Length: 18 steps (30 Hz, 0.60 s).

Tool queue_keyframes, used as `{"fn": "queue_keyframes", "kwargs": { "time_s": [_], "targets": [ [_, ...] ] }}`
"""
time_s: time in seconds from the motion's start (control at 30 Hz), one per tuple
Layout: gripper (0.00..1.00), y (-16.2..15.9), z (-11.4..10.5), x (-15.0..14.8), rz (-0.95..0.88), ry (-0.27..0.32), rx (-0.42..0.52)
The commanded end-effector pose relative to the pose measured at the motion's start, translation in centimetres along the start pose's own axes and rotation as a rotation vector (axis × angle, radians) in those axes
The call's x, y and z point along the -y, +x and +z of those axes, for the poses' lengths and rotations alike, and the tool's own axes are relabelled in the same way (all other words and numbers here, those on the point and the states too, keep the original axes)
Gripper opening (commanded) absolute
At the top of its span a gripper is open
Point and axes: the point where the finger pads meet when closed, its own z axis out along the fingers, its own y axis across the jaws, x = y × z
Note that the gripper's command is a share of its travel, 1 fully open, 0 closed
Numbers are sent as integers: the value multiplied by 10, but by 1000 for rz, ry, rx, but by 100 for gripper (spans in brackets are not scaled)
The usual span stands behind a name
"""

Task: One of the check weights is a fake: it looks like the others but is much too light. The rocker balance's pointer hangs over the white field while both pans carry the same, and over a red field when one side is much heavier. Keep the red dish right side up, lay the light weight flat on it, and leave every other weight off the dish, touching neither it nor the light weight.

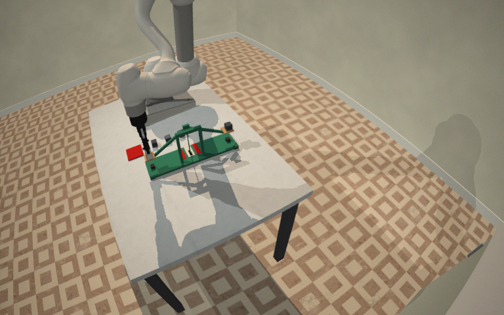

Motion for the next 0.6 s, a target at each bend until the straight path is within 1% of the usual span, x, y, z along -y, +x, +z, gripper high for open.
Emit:
{"fn": "queue_keyframes", "kwargs": {
  "time_s": [0.0,0.23,0.27,0.4,0.43,0.5,0.53,0.57],
  "targets": [
    [24,0,0,0,0,0,0],
    [24,0,0,0,0,0,0],
    [26,0,0,0,0,0,0],
    [26,0,0,0,0,0,0],
    [29,0,0,0,0,0,0],
    [29,0,0,0,0,0,0],
    [31,0,0,0,0,0,0],
    [31,0,0,0,0,0,0]
  ]
}}
